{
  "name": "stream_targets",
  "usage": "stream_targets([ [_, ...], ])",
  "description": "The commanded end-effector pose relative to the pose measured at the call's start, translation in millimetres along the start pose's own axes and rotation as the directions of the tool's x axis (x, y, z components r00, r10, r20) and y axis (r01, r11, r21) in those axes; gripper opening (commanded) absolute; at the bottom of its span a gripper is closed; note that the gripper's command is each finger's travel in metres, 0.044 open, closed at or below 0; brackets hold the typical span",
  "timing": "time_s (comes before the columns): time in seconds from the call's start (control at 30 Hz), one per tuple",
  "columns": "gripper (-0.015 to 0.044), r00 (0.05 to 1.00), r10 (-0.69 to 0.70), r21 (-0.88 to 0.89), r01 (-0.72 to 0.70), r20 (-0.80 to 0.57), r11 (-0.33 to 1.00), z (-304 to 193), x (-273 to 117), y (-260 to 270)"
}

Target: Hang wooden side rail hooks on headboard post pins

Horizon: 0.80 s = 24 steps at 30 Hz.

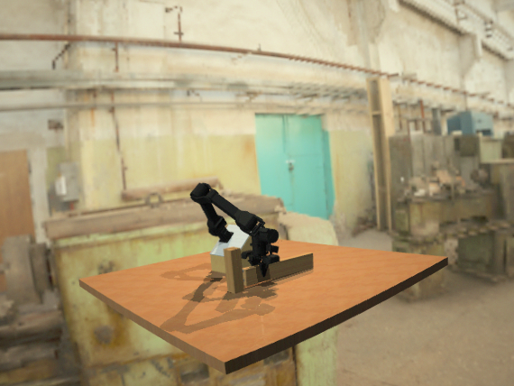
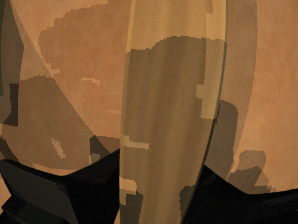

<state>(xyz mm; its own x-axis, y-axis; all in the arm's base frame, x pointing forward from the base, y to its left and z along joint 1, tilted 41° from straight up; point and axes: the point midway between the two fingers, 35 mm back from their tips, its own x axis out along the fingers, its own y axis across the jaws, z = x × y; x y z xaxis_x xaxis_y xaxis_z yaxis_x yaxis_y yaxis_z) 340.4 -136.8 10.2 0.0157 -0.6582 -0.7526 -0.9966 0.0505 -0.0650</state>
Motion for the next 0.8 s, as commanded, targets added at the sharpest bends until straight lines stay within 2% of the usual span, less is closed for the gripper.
stream_targets([
  [0.0, 0.0000, 1.000, -0.010, -0.003, 0.010, -0.001, 1.000, 0.5, -4.8, -2.8],
  [0.77, 0.0000, 1.000, -0.010, -0.003, 0.010, 0.000, 1.000, 0.6, -8.6, -2.8],
])
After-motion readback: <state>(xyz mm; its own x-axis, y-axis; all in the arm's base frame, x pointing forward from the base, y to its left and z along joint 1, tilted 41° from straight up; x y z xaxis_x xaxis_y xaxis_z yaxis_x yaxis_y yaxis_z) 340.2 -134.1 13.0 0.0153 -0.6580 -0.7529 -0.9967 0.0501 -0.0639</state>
